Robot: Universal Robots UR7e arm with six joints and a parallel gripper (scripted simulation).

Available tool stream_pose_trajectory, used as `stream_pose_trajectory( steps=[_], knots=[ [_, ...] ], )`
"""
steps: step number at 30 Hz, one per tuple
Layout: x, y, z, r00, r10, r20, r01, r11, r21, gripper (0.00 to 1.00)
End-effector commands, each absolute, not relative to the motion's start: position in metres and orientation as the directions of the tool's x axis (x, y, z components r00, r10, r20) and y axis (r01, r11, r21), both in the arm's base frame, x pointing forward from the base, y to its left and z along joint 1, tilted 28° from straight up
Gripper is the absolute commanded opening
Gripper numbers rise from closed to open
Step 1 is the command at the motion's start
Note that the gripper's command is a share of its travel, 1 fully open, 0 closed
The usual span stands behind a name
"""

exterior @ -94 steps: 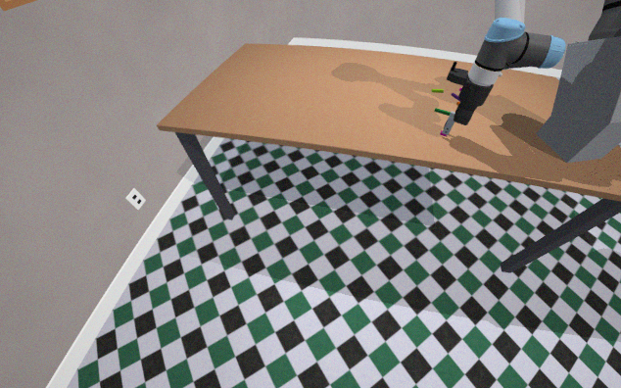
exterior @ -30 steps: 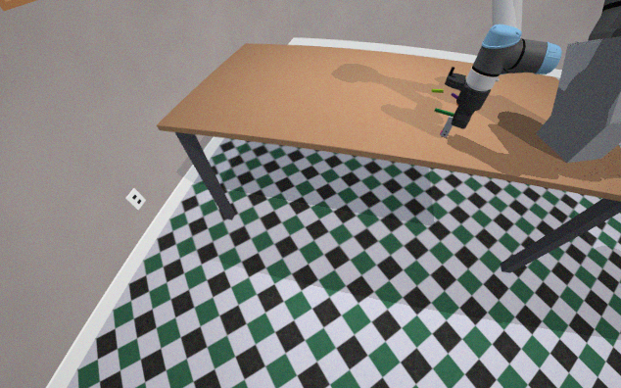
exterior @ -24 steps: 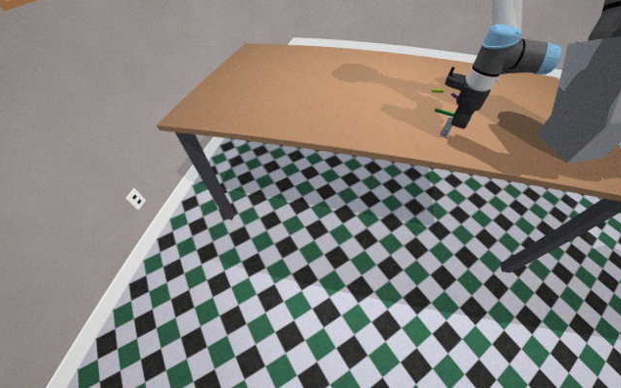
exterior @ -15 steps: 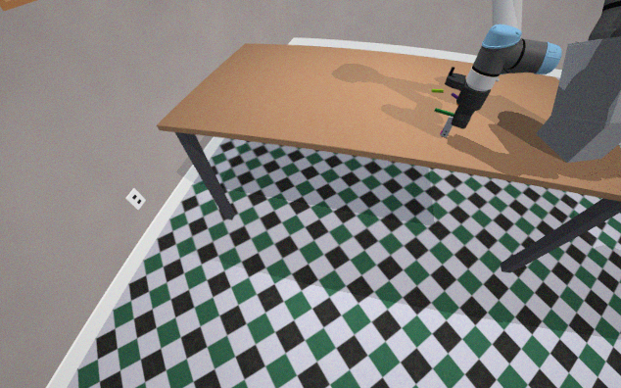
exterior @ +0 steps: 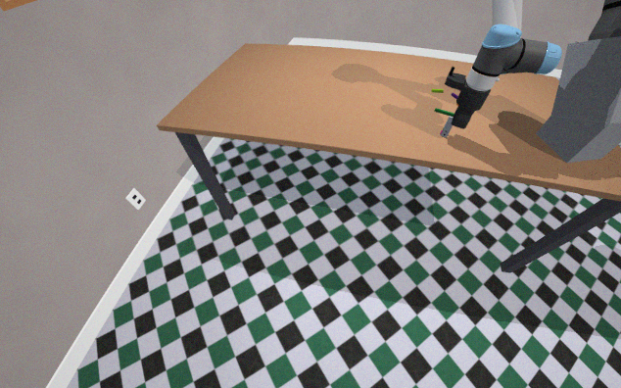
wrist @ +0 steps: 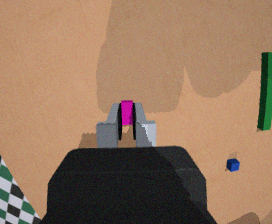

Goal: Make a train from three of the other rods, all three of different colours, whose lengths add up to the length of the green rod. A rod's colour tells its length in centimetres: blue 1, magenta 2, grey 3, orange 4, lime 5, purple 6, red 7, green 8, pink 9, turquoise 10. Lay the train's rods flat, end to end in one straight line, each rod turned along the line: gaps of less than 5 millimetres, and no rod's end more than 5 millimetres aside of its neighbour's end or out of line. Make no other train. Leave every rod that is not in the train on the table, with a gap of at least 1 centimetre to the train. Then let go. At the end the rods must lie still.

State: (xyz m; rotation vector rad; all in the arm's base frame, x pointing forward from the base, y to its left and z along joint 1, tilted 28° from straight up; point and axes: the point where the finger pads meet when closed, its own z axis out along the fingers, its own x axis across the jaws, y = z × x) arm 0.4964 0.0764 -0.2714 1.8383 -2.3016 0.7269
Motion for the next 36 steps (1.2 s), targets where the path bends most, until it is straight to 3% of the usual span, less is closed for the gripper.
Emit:
stream_pose_trajectory(
  steps=[1, 25, 36],
  knots=[
    [0.497, 0.077, -0.270, -0.262, -0.891, 0.370, -0.942, 0.153, -0.299, 0.24],
    [0.478, 0.116, -0.191, -0.262, -0.891, 0.370, -0.942, 0.153, -0.299, 0.24],
    [0.476, 0.119, -0.183, -0.262, -0.891, 0.370, -0.942, 0.153, -0.299, 0.24]
  ],
)
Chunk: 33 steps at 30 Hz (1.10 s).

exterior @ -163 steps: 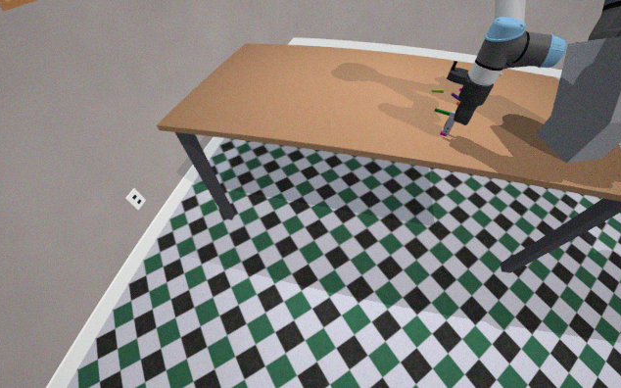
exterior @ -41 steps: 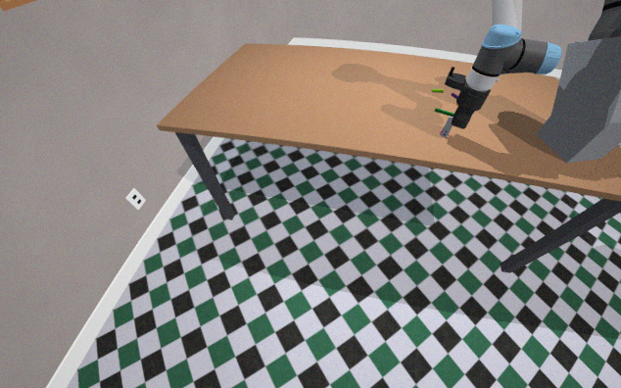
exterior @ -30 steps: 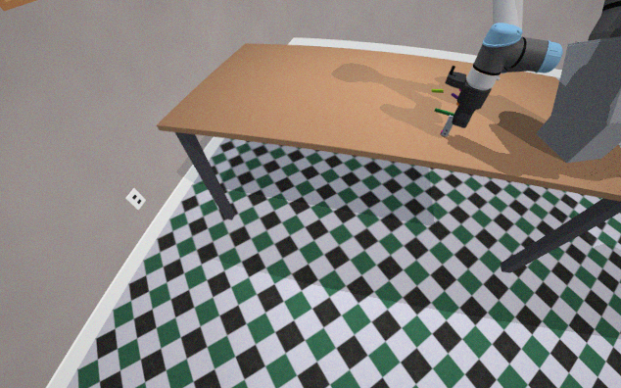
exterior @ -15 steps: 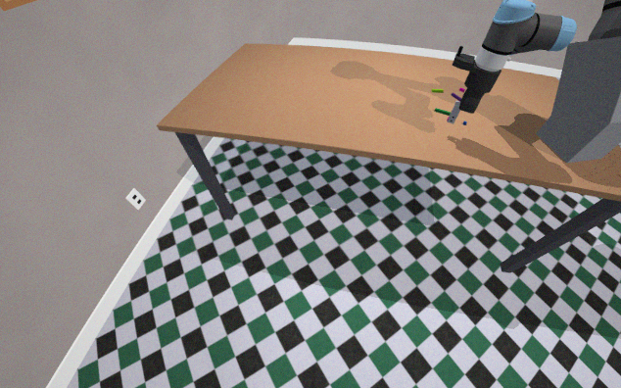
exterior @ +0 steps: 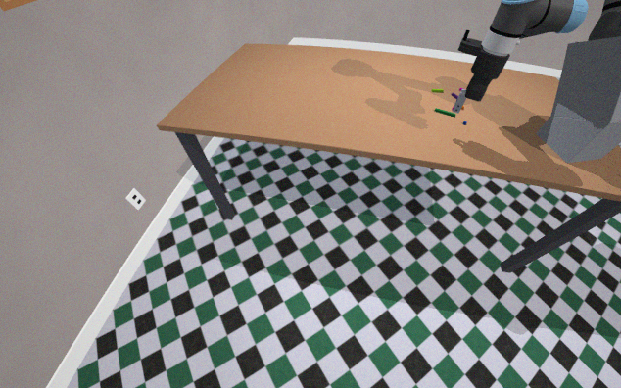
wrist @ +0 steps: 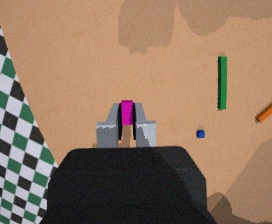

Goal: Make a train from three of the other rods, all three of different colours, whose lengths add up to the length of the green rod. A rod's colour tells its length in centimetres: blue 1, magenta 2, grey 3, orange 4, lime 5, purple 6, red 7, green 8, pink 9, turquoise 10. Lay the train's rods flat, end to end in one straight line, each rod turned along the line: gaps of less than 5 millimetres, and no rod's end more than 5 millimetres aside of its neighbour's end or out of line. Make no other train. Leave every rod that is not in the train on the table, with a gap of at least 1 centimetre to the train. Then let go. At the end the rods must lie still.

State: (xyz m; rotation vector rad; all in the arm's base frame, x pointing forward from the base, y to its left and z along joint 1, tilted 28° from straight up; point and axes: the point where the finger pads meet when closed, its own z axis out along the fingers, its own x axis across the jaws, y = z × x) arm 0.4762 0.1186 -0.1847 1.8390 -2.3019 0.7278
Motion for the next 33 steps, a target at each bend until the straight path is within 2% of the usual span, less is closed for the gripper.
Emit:
stream_pose_trajectory(
  steps=[1, 16, 33],
  knots=[
    [0.476, 0.119, -0.183, -0.262, -0.891, 0.370, -0.942, 0.153, -0.299, 0.24],
    [0.474, 0.117, -0.183, -0.303, -0.884, 0.357, -0.930, 0.192, -0.314, 0.24],
    [0.455, 0.091, -0.177, -0.663, -0.723, 0.193, -0.719, 0.543, -0.434, 0.24]
  ],
)
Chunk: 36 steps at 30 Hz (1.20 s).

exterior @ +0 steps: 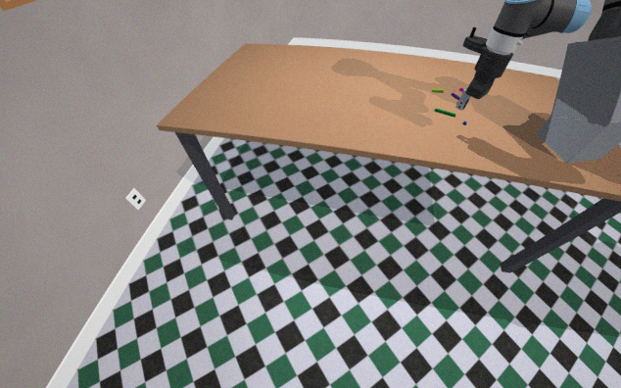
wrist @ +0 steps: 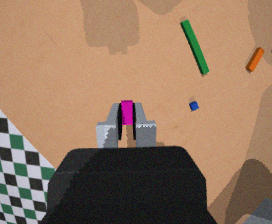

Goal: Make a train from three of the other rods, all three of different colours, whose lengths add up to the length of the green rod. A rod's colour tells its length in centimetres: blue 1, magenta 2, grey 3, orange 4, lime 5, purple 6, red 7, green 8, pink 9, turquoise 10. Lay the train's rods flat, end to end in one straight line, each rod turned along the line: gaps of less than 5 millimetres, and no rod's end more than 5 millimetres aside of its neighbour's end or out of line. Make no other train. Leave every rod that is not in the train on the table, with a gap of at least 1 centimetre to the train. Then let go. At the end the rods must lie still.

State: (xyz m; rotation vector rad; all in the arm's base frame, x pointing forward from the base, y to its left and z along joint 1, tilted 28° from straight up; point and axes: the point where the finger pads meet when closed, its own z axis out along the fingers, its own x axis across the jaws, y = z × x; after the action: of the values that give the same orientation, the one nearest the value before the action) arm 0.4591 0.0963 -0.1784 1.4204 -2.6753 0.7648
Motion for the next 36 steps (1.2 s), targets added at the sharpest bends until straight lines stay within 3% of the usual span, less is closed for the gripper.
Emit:
stream_pose_trajectory(
  steps=[1, 19, 30, 36],
  knots=[
    [0.452, 0.088, -0.176, -0.695, -0.698, 0.173, -0.688, 0.576, -0.442, 0.24],
    [0.422, 0.062, -0.170, -0.949, -0.306, -0.077, -0.237, 0.851, -0.469, 0.24],
    [0.402, 0.049, -0.167, -0.975, -0.017, -0.224, 0.081, 0.904, -0.420, 0.24],
    [0.398, 0.047, -0.167, -0.965, 0.053, -0.255, 0.156, 0.903, -0.401, 0.24]
  ],
)
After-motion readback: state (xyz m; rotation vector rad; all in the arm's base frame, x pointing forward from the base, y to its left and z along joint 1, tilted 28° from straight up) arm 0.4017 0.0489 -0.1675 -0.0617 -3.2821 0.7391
